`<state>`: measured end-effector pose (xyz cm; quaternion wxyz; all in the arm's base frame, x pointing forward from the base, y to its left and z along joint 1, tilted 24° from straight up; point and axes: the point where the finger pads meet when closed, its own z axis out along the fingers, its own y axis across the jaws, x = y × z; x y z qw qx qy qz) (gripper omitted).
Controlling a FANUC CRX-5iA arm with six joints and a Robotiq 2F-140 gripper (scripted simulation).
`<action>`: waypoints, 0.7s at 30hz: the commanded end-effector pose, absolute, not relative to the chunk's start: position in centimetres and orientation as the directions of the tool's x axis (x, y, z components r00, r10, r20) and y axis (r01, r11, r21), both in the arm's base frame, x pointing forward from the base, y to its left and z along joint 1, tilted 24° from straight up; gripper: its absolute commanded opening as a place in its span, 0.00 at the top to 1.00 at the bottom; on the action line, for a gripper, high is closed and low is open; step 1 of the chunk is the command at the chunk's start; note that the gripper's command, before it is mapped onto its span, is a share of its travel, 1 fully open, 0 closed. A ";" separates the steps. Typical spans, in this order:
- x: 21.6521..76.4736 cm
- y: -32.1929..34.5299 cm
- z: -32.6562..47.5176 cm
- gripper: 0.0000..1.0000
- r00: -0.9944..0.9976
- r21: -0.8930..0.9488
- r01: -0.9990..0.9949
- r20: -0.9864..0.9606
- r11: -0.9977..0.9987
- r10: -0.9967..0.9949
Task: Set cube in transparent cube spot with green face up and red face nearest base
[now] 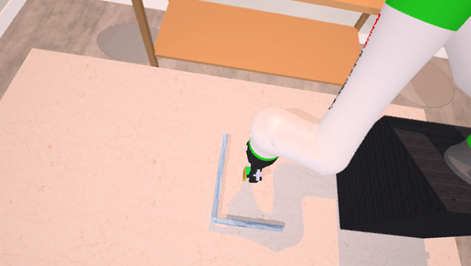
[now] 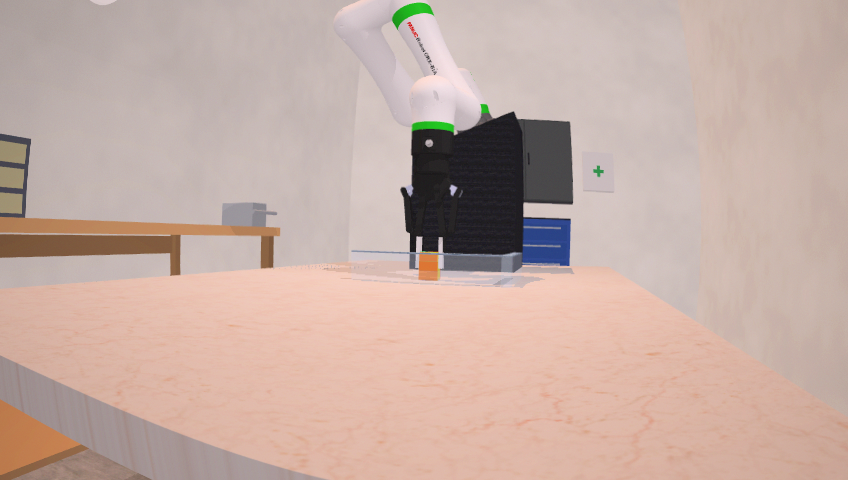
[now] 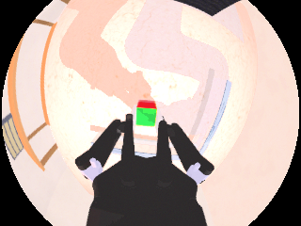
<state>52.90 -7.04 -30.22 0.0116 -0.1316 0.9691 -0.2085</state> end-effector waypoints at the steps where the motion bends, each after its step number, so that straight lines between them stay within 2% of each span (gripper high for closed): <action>1: 53.0 -7.2 -30.5 1.00 -0.965 -0.407 -0.250 0.032 0.878 -0.260; 21: 53.1 -7.7 -31.8 1.00 -0.965 -0.407 -0.250 0.032 0.878 -0.260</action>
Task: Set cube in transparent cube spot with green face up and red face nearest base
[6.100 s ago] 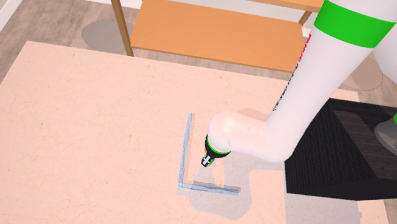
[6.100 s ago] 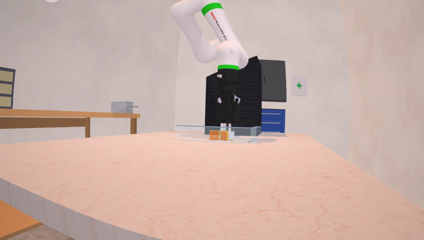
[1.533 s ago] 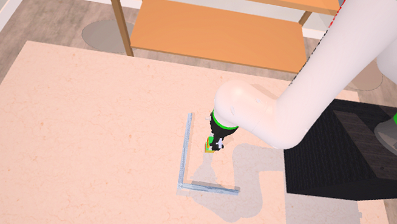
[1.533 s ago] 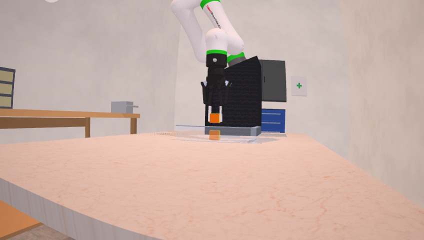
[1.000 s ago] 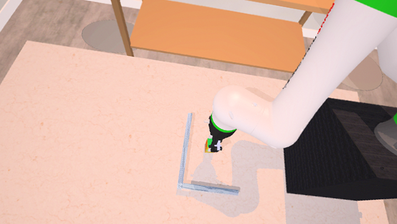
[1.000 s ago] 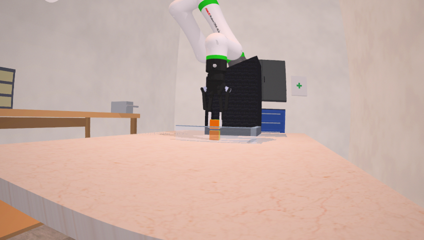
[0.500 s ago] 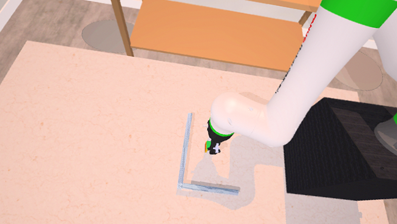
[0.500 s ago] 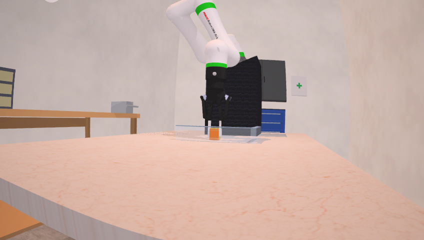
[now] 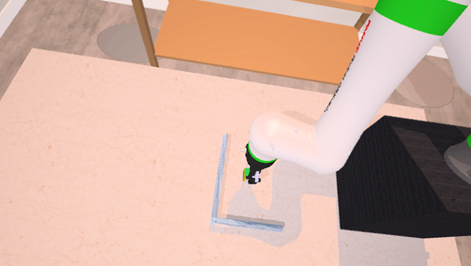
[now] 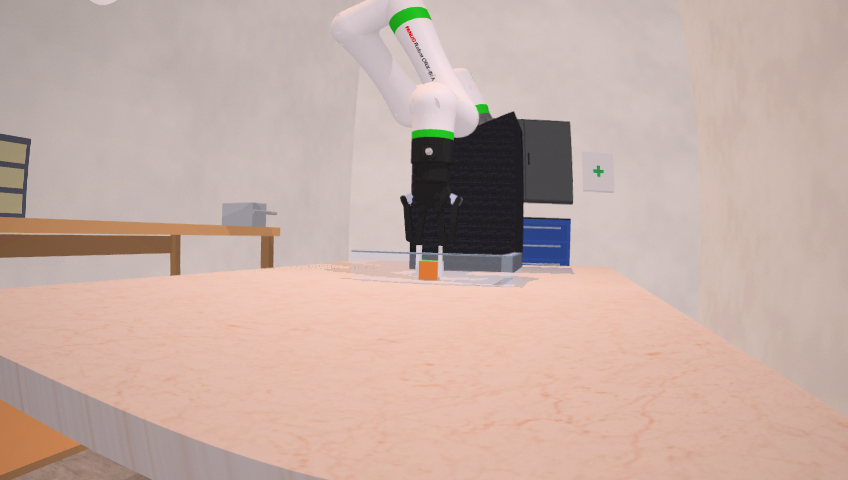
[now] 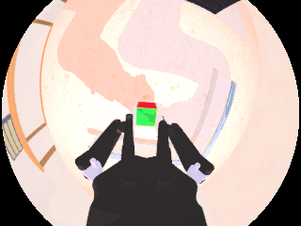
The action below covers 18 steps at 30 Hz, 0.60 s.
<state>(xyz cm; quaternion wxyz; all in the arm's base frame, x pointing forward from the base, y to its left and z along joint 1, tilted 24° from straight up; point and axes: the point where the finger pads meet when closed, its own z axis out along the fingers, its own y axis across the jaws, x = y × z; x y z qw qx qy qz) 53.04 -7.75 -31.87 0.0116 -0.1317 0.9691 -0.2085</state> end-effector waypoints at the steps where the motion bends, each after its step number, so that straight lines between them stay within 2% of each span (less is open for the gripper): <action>1: 53.1 -7.7 -31.8 1.00 -0.965 -0.407 -0.250 0.032 0.878 -0.260; 10: 53.1 -7.7 -31.8 1.00 -0.965 -0.407 -0.250 0.032 0.878 -0.260; 11: 53.1 -7.7 -31.8 0.63 -0.965 -0.407 -0.250 0.032 0.878 -0.260; 18: 53.1 -7.7 -31.8 0.63 -0.965 -0.407 -0.250 0.032 0.878 -0.260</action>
